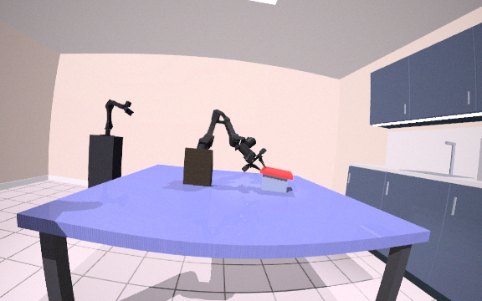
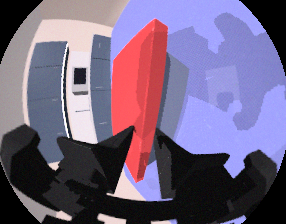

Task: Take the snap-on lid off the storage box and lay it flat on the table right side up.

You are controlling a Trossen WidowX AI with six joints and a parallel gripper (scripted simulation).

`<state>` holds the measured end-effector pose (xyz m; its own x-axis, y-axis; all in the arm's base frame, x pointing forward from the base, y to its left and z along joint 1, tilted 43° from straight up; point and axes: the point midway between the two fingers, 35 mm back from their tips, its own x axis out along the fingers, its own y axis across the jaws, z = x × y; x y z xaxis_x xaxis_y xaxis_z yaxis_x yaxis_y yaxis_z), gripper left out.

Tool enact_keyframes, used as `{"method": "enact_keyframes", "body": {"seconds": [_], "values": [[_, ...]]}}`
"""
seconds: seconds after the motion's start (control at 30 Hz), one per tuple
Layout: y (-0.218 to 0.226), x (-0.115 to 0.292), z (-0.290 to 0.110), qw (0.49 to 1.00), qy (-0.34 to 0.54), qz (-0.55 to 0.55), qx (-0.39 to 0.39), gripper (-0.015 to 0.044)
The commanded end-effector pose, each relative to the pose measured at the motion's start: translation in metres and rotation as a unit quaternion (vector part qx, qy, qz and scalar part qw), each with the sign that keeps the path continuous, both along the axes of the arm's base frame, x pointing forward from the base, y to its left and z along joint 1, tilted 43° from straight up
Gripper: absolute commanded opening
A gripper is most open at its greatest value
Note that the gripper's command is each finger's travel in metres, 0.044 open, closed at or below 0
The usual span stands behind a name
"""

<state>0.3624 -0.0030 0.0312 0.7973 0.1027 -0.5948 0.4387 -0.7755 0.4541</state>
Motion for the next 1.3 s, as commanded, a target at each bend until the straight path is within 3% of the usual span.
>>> {"method": "enact_keyframes", "body": {"seconds": [0.0, 1.27], "values": [[-0.002, -0.001, 0.002, 1.000, -0.001, -0.001, -0.001, 0.0000], [-0.040, 0.002, 0.037, 1.000, -0.001, -0.001, -0.002, 0.0000]]}}
